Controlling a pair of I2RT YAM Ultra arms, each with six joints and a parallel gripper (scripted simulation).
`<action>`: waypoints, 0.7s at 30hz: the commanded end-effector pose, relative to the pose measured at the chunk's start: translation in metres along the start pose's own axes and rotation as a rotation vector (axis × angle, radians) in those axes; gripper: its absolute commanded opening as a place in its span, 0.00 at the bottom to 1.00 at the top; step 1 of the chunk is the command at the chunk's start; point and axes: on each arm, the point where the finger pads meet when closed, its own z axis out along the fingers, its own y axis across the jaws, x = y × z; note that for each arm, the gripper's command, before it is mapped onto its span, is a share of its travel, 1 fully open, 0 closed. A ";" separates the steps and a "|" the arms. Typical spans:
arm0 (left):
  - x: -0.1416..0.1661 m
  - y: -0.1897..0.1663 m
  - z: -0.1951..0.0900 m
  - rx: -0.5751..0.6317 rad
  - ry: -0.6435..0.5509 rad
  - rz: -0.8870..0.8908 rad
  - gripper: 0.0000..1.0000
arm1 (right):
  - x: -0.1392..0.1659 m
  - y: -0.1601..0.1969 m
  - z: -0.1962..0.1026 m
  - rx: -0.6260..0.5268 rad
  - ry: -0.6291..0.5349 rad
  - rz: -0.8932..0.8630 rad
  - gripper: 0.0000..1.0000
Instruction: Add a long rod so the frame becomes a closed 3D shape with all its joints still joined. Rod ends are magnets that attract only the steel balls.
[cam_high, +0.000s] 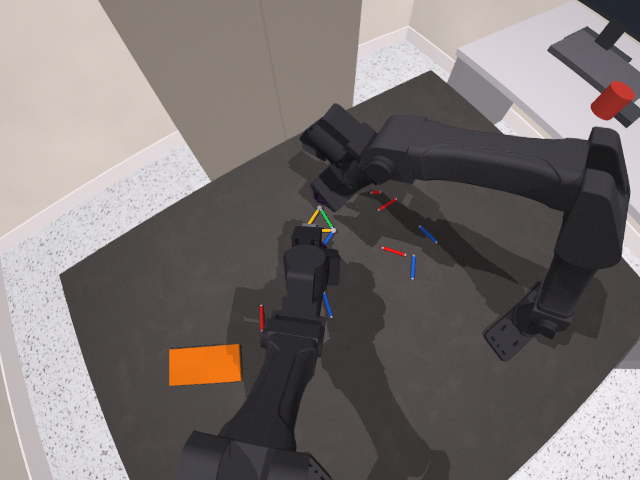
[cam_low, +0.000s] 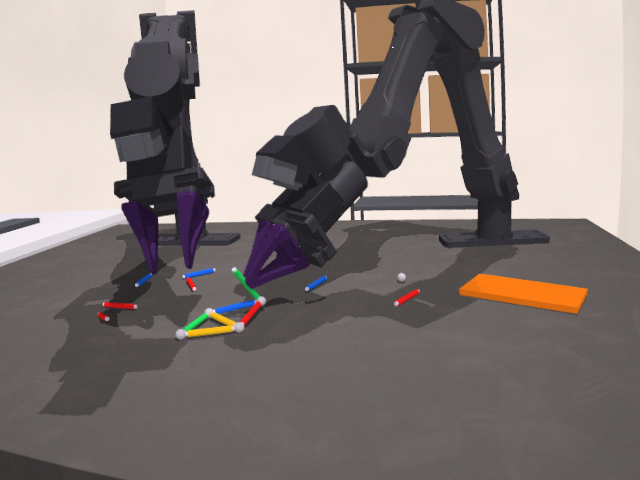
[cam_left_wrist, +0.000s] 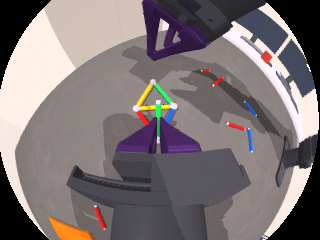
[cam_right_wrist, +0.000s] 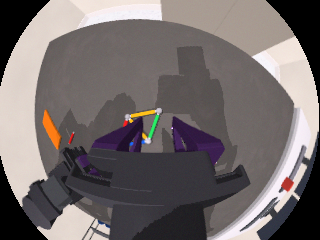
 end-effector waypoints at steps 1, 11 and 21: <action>-0.006 0.000 -0.001 0.001 -0.016 0.000 0.00 | 0.006 -0.001 0.004 0.049 0.139 0.184 0.39; -0.006 0.000 -0.001 0.001 -0.016 0.000 0.00 | 0.033 -0.005 0.036 0.172 0.355 0.446 0.39; -0.006 0.000 -0.001 0.001 -0.016 0.000 0.00 | 0.047 -0.008 0.050 0.279 0.450 0.613 0.39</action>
